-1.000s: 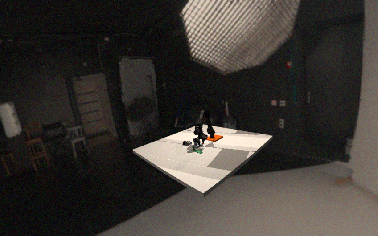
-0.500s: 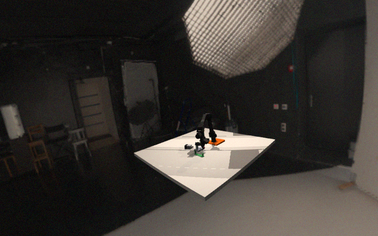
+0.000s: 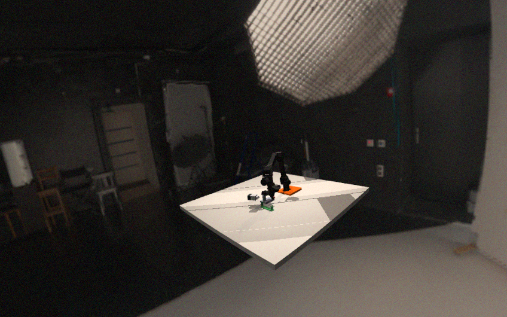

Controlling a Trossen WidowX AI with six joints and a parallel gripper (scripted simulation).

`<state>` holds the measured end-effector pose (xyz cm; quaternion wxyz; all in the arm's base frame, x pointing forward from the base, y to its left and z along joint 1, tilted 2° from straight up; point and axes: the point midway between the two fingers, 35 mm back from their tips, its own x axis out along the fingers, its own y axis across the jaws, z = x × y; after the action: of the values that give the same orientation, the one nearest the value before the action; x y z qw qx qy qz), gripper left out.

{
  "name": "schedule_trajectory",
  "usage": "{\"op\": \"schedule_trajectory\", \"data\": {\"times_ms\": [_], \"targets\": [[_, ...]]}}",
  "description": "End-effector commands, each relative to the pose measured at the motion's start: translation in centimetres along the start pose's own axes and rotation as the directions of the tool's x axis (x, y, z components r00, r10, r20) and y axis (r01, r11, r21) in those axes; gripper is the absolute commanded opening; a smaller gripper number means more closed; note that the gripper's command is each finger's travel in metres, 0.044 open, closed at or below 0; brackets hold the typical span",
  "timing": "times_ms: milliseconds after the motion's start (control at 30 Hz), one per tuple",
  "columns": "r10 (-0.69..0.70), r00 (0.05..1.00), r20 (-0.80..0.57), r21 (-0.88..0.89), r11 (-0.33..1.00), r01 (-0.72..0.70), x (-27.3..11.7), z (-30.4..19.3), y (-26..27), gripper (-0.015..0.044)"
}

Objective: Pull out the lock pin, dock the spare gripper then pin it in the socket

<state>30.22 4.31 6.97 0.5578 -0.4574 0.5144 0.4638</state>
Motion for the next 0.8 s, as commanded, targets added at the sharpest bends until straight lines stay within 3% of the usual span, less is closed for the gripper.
{"op": "schedule_trajectory", "data": {"times_ms": [0, 767], "targets": [[0.000, 0.998, 0.056, 0.009, 1.000, -0.001, -0.3, 0.3, -0.1, 0.0000], [0.002, 0.995, 0.100, 0.018, 1.000, -0.004, -1.0, 2.0, -0.4, 0.0000]]}}
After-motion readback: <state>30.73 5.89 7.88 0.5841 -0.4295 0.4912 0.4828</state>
